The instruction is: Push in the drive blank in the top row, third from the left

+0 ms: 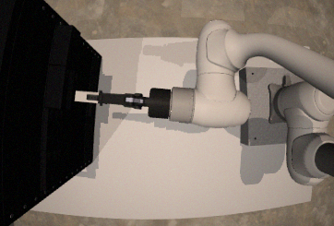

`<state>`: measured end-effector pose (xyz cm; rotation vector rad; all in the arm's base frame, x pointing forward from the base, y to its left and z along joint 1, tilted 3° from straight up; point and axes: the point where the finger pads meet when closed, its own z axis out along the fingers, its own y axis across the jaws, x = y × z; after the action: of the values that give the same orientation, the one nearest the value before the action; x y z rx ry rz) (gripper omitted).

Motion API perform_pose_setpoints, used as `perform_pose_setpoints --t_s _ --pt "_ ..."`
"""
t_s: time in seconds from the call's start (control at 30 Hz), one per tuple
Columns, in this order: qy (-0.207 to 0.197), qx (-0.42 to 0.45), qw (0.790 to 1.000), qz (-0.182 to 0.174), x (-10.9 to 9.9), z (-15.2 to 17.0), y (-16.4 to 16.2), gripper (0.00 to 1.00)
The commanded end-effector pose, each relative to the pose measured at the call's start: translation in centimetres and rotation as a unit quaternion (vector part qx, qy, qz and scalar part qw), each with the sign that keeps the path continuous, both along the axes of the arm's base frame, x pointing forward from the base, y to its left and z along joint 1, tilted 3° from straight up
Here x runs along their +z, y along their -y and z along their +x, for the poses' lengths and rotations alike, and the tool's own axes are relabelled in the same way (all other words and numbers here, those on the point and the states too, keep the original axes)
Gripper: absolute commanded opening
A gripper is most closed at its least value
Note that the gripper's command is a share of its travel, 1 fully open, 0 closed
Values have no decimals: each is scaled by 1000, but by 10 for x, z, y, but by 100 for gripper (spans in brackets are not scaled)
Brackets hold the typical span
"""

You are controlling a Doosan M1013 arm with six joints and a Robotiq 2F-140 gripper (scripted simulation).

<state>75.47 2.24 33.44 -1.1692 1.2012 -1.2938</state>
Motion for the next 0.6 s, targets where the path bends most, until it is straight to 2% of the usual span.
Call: perform_pose_setpoints --t_s 0.0,0.2,0.43,0.57 --pt "0 0 1000 0 0 0 0 0" --pt "0 0 1000 0 2 -2 1 0" --pt "0 0 1000 0 25 -25 13 0" --pt "0 0 1000 0 28 -29 15 0"
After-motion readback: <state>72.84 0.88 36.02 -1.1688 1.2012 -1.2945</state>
